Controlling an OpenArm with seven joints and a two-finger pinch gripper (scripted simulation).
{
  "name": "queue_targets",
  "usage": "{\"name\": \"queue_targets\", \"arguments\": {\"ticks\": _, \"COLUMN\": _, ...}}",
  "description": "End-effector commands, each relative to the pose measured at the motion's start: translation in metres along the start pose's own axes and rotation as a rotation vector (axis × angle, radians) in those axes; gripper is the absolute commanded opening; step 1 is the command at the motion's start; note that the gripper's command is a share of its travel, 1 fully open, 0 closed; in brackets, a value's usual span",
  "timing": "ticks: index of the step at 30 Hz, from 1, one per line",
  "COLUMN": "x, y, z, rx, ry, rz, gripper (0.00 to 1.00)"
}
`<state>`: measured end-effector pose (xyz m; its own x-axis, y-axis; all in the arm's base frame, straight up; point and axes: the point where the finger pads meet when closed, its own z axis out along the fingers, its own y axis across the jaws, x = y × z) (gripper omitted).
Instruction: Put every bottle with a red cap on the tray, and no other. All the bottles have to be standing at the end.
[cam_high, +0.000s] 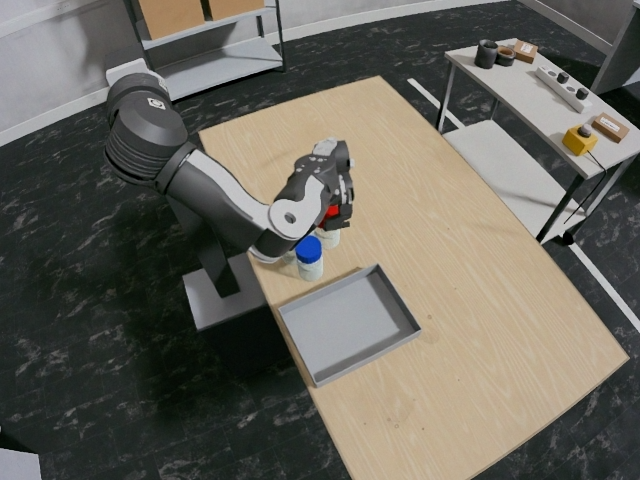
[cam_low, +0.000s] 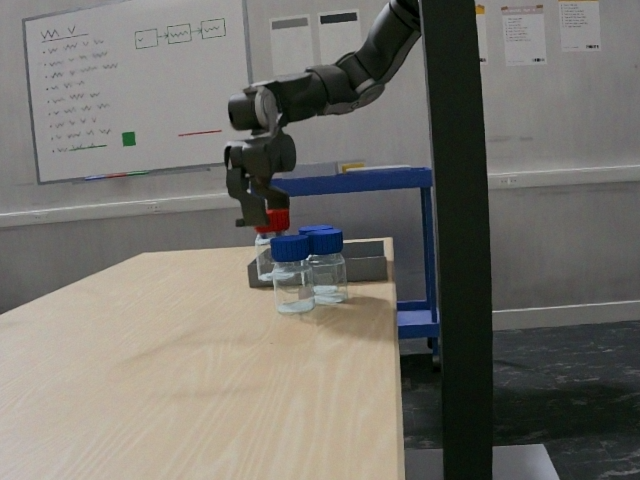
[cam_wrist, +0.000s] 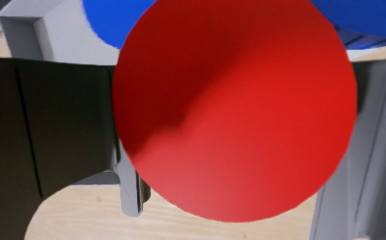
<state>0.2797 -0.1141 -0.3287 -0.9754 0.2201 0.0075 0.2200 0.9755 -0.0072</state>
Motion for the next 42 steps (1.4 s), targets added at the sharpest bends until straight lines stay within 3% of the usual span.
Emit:
{"name": "queue_targets", "arguments": {"ticks": 1, "x": -0.003, "y": 0.0, "z": -0.009, "rx": -0.001, "ry": -0.007, "rz": 0.012, "gripper": 0.0}}
{"name": "queue_targets", "arguments": {"ticks": 6, "x": -0.004, "y": 0.0, "z": -0.024, "rx": 0.0, "ry": -0.008, "rz": 0.015, "gripper": 0.0}}
{"name": "queue_targets", "arguments": {"ticks": 14, "x": -0.003, "y": 0.001, "z": -0.026, "rx": -0.003, "ry": -0.008, "rz": 0.011, "gripper": 0.0}}
{"name": "queue_targets", "arguments": {"ticks": 23, "x": -0.004, "y": 0.0, "z": -0.054, "rx": 0.001, "ry": -0.008, "rz": 0.016, "gripper": 0.0}}
{"name": "queue_targets", "arguments": {"ticks": 30, "x": -0.004, "y": 0.0, "z": -0.054, "rx": 0.001, "ry": -0.008, "rz": 0.016, "gripper": 0.0}}
{"name": "queue_targets", "arguments": {"ticks": 42, "x": -0.004, "y": 0.0, "z": -0.078, "rx": 0.002, "ry": -0.008, "rz": 0.016, "gripper": 0.0}}
